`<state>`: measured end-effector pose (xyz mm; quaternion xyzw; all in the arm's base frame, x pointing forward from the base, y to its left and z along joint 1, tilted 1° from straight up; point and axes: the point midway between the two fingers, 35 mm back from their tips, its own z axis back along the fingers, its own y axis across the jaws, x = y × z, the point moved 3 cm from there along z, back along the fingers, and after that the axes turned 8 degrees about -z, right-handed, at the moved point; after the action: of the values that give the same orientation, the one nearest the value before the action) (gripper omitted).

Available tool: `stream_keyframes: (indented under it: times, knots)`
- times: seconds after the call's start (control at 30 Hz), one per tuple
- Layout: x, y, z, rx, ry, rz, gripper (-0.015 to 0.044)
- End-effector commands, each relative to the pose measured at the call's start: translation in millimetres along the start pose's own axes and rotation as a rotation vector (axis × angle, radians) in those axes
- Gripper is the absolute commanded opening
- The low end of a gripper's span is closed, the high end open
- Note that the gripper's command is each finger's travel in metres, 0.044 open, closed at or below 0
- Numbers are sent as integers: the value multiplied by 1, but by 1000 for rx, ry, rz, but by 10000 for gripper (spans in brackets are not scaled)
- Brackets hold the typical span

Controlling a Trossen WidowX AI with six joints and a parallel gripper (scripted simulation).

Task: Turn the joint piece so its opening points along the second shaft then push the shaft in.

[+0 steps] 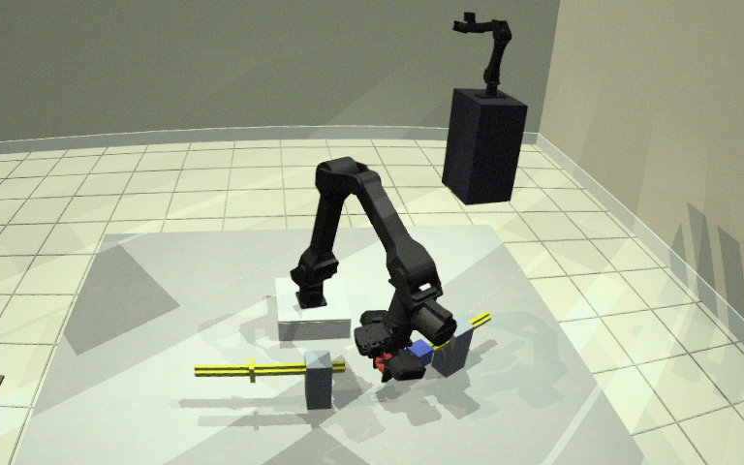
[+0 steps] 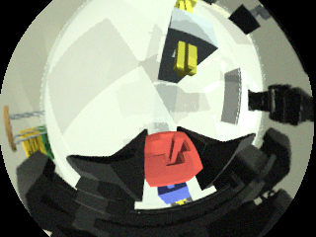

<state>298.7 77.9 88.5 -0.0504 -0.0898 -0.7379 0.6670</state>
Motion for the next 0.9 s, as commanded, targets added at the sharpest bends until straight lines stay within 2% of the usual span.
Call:
stream_keyframes:
  times: [0.0,0.87]
  knots:
    - [0,0,0,0,0,0,0]
    - [10,-9,-20,-61,353,-200,0]
